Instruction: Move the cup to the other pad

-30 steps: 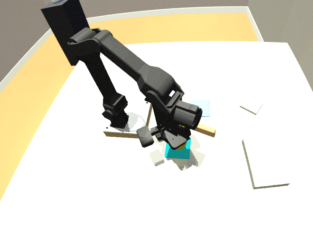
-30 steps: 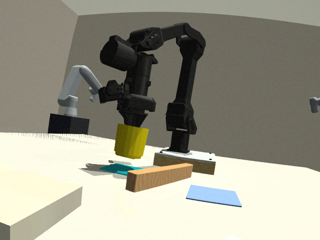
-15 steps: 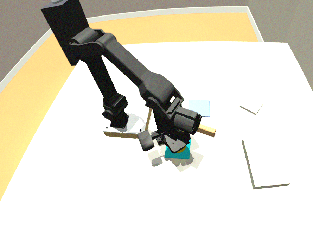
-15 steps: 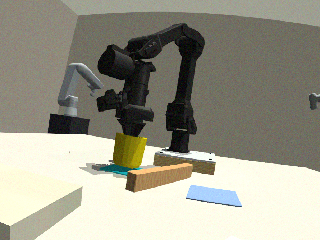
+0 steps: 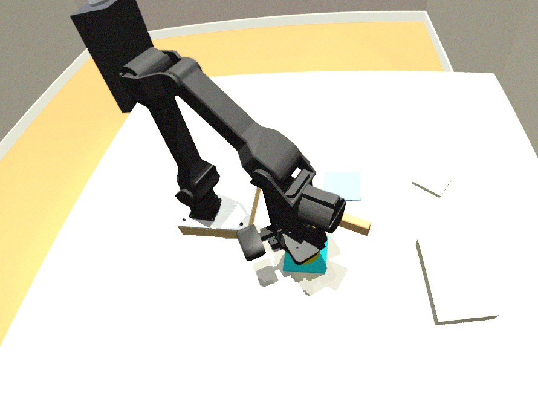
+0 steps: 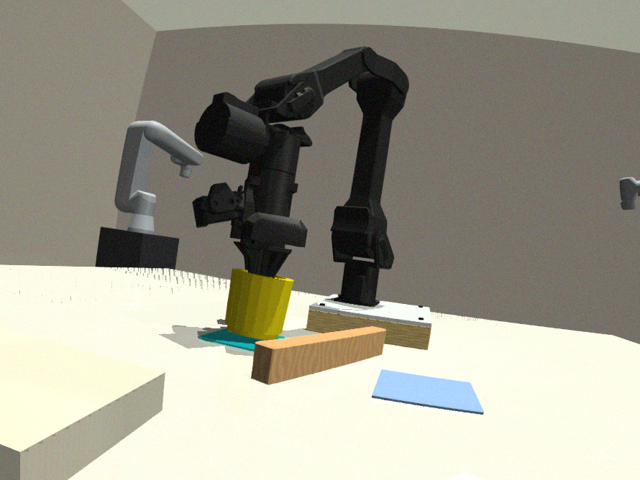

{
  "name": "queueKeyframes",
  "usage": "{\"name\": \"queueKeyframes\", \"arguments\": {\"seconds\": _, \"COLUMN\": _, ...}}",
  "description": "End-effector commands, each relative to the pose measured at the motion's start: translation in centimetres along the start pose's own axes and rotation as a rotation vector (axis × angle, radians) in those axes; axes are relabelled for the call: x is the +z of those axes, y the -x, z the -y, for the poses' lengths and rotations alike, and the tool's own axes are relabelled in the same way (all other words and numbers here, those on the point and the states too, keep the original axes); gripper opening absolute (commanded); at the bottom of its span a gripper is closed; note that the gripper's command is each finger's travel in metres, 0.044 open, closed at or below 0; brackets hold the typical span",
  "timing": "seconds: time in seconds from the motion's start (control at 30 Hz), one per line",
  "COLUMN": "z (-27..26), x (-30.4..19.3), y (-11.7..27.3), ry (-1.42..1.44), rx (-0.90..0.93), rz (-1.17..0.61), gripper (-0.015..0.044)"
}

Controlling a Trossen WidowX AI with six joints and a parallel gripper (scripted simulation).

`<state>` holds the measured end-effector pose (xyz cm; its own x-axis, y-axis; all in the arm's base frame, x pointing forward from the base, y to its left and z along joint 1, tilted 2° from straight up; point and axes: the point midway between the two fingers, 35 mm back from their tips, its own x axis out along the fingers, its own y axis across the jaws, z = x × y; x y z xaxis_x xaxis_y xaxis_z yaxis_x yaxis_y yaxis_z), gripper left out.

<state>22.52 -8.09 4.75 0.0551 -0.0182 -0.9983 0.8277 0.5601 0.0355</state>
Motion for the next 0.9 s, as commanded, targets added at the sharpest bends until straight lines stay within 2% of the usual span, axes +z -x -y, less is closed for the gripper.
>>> {"name": "queueKeyframes", "arguments": {"seconds": 0.0, "z": 0.0, "x": 0.0, "y": 0.0, "ry": 0.0, "rx": 0.0, "rz": 0.0, "gripper": 0.0026}}
{"name": "queueKeyframes", "arguments": {"seconds": 0.17, "z": 0.0, "x": 0.0, "y": 0.0, "ry": 0.0, "rx": 0.0, "rz": 0.0, "gripper": 0.0146}}
{"name": "queueKeyframes", "arguments": {"seconds": 0.87, "z": -0.1, "x": 0.1, "y": 1.8, "ry": 0.001, "rx": 0.002, "rz": 0.0, "gripper": 0.0146}}
